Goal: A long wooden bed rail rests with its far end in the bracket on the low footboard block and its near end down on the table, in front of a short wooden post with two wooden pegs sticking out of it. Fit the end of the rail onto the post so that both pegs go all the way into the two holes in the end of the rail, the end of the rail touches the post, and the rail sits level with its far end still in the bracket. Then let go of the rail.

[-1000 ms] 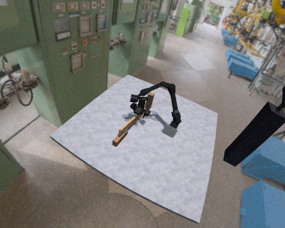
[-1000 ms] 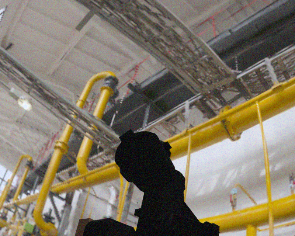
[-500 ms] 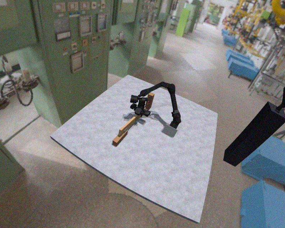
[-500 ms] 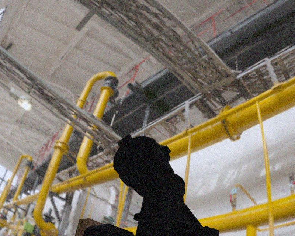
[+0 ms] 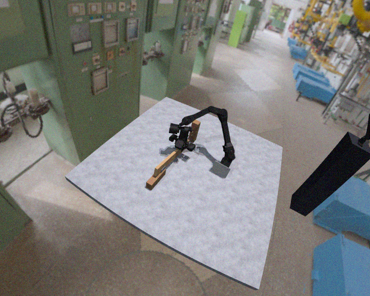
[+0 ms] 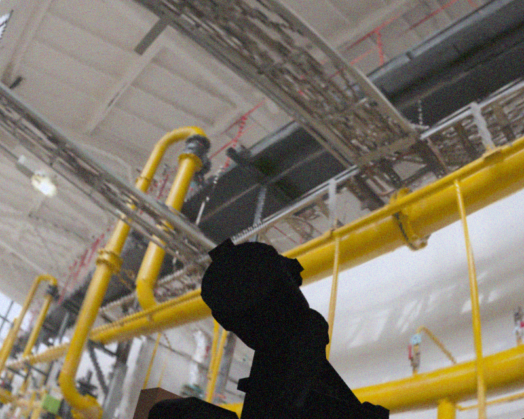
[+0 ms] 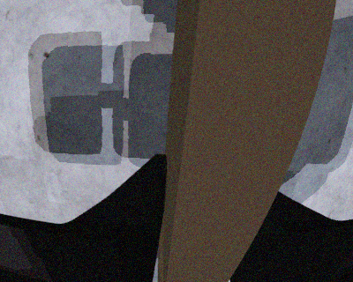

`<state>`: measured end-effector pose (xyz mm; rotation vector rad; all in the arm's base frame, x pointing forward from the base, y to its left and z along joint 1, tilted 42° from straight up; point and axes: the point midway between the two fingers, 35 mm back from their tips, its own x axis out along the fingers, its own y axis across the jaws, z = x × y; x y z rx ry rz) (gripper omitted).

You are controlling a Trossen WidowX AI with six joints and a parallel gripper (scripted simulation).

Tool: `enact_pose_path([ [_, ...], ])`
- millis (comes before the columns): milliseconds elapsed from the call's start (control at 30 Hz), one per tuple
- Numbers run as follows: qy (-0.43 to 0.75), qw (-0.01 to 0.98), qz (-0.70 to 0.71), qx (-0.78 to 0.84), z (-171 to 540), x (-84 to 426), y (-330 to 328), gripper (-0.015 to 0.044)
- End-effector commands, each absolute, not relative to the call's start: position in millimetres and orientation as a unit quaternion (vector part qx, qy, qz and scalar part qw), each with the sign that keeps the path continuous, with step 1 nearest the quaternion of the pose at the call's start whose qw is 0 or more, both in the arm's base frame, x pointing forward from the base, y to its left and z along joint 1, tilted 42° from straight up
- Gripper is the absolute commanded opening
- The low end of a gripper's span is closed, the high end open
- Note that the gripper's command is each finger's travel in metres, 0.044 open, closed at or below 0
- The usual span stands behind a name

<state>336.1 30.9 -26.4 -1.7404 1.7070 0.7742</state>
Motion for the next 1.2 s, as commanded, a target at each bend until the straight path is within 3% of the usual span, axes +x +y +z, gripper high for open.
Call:
enact_pose_path([
  [0, 0.639, 0.286, 0.29, -0.653, -26, 336, 31, 0.0],
  [1167, 0.639, 0.286, 0.29, -0.652, -15, 338, 41, 0.0],
])
